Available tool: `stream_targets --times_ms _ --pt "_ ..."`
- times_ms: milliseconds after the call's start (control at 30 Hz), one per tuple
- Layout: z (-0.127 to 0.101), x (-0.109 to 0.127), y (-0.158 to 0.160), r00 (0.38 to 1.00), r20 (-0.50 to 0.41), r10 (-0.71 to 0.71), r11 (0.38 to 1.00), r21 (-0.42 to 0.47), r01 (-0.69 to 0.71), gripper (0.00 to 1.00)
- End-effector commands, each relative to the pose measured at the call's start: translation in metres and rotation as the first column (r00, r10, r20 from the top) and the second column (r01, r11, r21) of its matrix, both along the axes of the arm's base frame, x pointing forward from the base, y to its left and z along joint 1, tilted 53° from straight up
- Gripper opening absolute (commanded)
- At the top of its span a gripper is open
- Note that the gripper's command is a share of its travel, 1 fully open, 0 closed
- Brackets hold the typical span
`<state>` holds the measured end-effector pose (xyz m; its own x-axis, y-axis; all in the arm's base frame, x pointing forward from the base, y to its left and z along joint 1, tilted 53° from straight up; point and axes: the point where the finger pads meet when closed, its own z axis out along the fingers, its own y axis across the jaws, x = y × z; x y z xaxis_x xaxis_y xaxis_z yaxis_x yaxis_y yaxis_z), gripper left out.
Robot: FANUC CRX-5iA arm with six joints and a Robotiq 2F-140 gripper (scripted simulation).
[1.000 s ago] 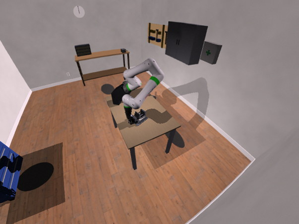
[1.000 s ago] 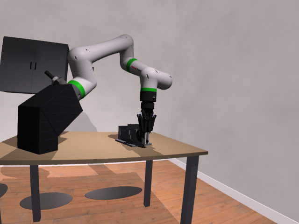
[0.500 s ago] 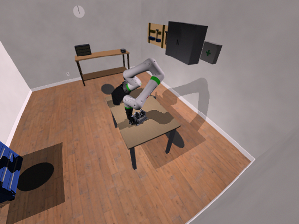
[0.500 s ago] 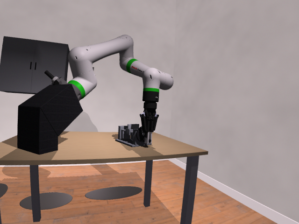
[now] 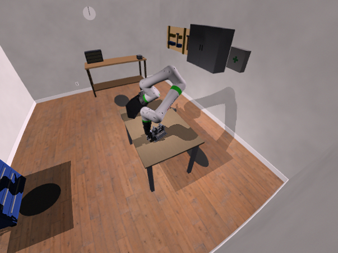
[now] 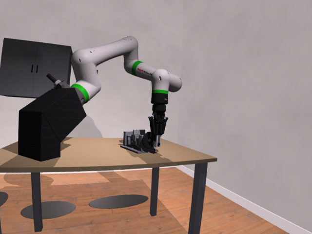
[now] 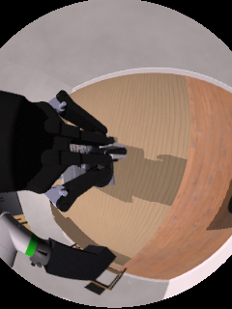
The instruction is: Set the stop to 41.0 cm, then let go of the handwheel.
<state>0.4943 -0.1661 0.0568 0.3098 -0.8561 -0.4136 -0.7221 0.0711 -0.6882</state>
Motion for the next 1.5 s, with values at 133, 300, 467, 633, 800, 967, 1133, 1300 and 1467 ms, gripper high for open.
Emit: stream_targets --times_ms 133,300,467,633,800,967,1133,1300,1467 --pt "0.009 -0.003 -0.005 1.0 0.0 0.0 1.0 0.0 0.0 0.04" --pt "0.013 -0.007 -0.009 1.0 0.0 0.0 1.0 0.0 0.0 0.04" --pt "0.016 -0.011 -0.012 1.0 0.0 0.0 1.0 0.0 0.0 0.04" --pt "0.018 -0.013 -0.014 1.0 0.0 0.0 1.0 0.0 0.0 0.04" --pt "0.02 -0.017 -0.016 1.0 0.0 0.0 1.0 0.0 0.0 0.04" --pt "0.021 -0.021 -0.018 1.0 0.0 0.0 1.0 0.0 0.0 0.04" --pt "0.021 -0.023 -0.019 1.0 0.0 0.0 1.0 0.0 0.0 0.04" --pt "0.021 -0.026 -0.02 1.0 0.0 0.0 1.0 0.0 0.0 0.04" --pt "0.021 -0.03 -0.021 1.0 0.0 0.0 1.0 0.0 0.0 0.04"
